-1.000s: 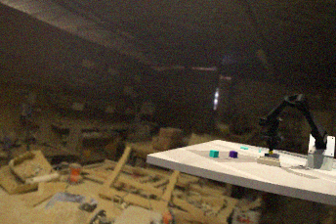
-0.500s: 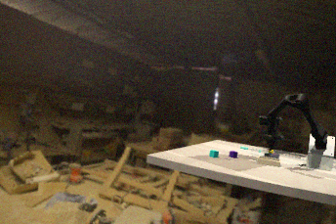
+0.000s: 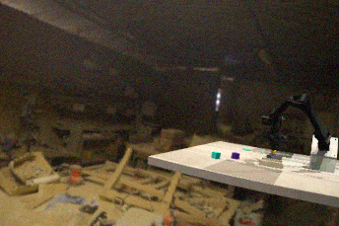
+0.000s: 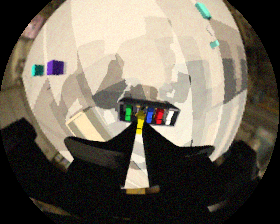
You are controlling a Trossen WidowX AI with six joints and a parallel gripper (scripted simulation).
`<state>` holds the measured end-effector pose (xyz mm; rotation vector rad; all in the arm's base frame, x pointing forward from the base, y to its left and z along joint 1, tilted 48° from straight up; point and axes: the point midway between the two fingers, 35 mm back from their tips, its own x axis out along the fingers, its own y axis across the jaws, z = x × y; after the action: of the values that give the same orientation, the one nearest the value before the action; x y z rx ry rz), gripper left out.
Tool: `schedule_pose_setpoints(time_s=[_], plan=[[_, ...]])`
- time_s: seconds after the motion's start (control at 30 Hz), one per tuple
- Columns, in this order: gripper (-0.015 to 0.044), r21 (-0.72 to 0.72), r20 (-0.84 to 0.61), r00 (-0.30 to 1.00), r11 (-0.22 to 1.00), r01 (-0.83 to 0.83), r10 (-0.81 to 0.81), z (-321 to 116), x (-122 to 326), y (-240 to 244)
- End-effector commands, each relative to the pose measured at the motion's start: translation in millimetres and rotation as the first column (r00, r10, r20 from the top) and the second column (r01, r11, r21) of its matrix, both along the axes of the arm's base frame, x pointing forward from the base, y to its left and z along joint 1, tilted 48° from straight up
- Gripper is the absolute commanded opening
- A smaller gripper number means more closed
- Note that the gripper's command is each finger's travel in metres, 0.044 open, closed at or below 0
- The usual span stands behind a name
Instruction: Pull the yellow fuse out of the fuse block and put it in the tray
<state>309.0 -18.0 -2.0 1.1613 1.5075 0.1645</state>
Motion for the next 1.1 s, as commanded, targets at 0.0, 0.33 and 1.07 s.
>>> schedule_pose_setpoints(time_s=[0.0, 0.33, 1.07], plan=[[0.0, -0.007, 0.005, 1.0, 1.0, -0.002, 0.002, 3, 0, -3], [0.0, -0.007, 0.005, 1.0, 1.0, -0.002, 0.002, 12, -2, -13], [0.0, -0.022, 0.002, 1.0, 1.0, 0.0, 0.0, 68, 8, 28]])
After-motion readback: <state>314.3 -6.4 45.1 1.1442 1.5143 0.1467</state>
